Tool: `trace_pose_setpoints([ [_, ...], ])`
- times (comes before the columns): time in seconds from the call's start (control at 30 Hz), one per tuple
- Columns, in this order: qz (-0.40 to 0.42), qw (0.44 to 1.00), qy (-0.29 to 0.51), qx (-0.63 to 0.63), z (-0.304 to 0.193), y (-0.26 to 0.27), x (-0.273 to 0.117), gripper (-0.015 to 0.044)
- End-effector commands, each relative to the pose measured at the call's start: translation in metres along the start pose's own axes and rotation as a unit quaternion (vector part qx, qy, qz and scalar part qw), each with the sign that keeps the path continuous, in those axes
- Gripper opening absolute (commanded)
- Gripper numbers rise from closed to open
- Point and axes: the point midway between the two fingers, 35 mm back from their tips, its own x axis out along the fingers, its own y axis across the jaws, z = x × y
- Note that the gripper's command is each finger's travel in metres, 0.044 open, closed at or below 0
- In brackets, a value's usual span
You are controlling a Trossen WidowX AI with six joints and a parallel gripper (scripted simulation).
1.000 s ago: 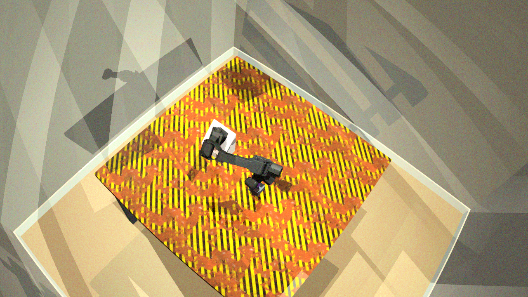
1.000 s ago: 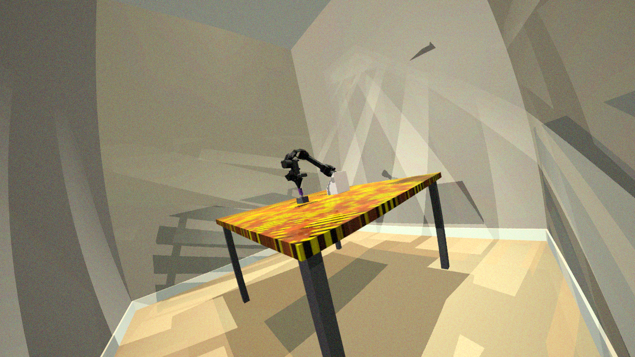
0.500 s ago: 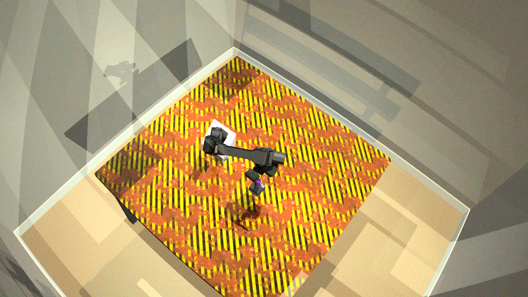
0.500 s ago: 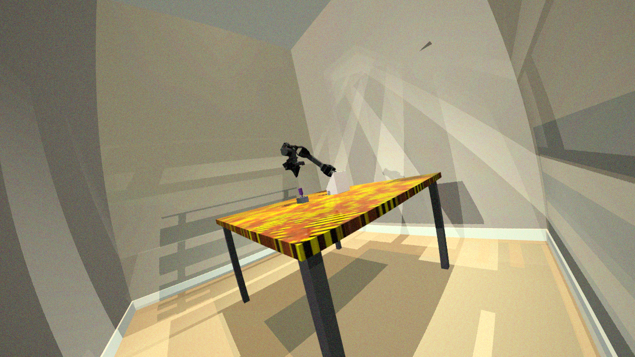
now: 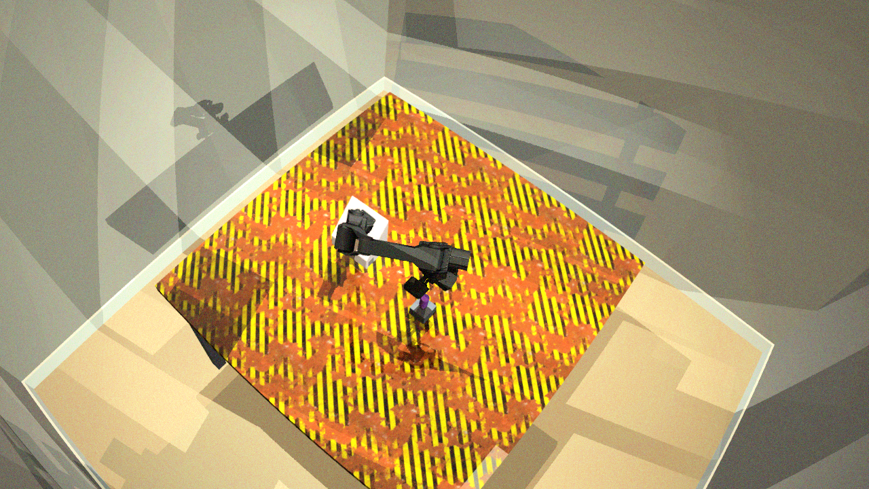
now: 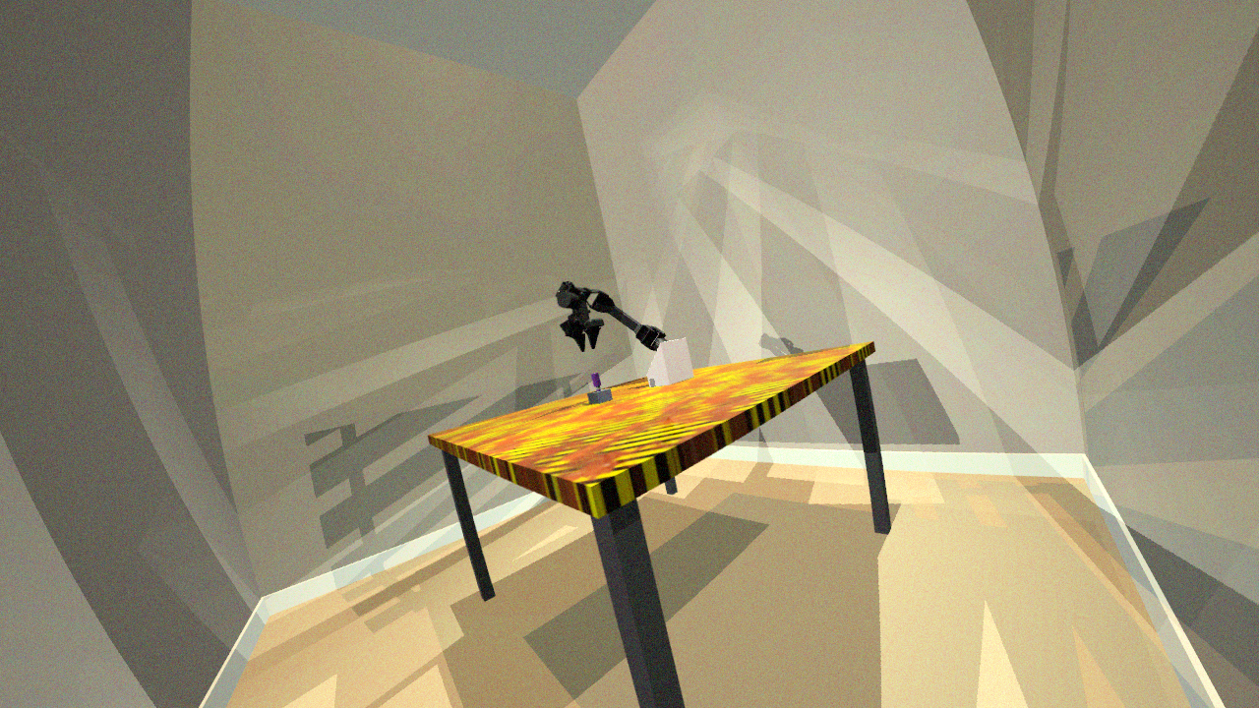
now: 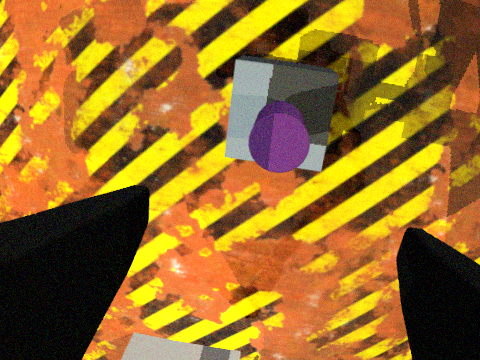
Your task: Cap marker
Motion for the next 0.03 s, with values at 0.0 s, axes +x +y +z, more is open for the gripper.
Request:
trace_pose_setpoints([
  [0.0, 0.002, 1.000, 0.000, 0.003, 0.0004, 0.0001, -0.0011, 0.0440],
])
